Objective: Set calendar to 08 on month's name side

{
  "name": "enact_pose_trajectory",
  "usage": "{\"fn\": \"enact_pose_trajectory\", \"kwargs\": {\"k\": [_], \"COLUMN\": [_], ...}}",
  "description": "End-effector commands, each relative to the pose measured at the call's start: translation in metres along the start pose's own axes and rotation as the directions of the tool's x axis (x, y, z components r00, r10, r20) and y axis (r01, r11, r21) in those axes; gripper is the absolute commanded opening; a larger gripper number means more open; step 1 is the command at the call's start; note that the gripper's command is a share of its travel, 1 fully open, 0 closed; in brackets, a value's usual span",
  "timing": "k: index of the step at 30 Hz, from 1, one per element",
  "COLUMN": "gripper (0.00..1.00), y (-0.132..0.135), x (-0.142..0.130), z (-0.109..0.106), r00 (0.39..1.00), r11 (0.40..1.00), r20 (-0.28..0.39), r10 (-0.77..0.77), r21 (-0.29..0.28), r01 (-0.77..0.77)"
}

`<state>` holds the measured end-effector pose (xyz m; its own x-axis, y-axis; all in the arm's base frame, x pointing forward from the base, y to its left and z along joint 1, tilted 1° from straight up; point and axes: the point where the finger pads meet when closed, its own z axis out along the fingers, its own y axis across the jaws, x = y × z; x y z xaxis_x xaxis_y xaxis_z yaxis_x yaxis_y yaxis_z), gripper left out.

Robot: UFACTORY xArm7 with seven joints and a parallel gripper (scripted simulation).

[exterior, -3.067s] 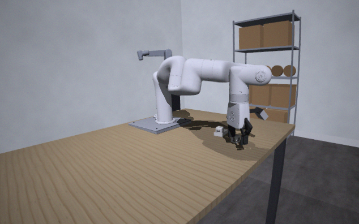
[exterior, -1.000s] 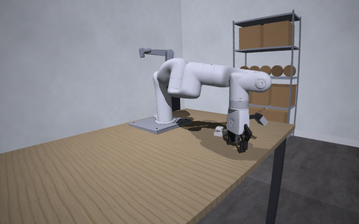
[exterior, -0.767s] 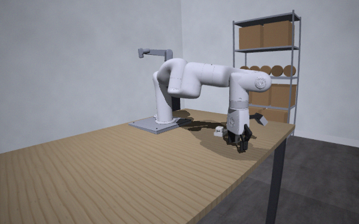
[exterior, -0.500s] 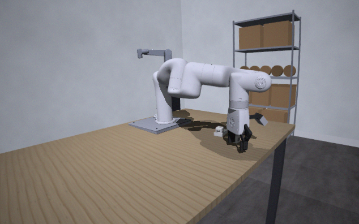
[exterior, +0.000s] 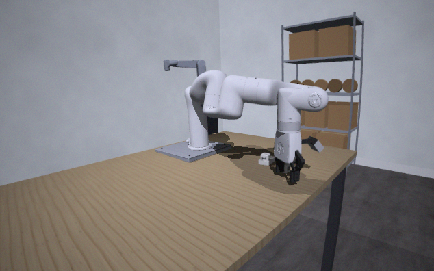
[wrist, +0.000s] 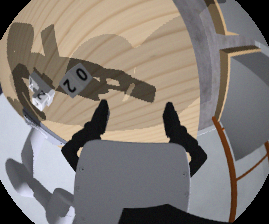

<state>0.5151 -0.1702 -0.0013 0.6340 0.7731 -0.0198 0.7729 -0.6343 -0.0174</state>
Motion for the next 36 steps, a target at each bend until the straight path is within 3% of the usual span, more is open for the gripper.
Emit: {"fn": "enact_pose_trajectory", "kwargs": {"k": [1, 11, 25, 36], "gripper": [1.0, 1.0, 1.0, 1.0], "y": [0.001, 0.001, 0.001, 0.001], "x": [0.0, 0.0, 0.0, 0.0], "z": [-0.002, -0.004, -0.056, -0.062], "r00": [1.0, 1.0, 1.0, 1.0], "r11": [1.0, 1.0, 1.0, 1.0], "r20": [-0.002, -0.002, -0.002, -0.002], "r10": [0.0, 0.0, 0.0, 0.0], "r21": [-0.003, -0.003, -0.003, -0.003], "r01": [0.0, 0.0, 0.0, 0.0]}}
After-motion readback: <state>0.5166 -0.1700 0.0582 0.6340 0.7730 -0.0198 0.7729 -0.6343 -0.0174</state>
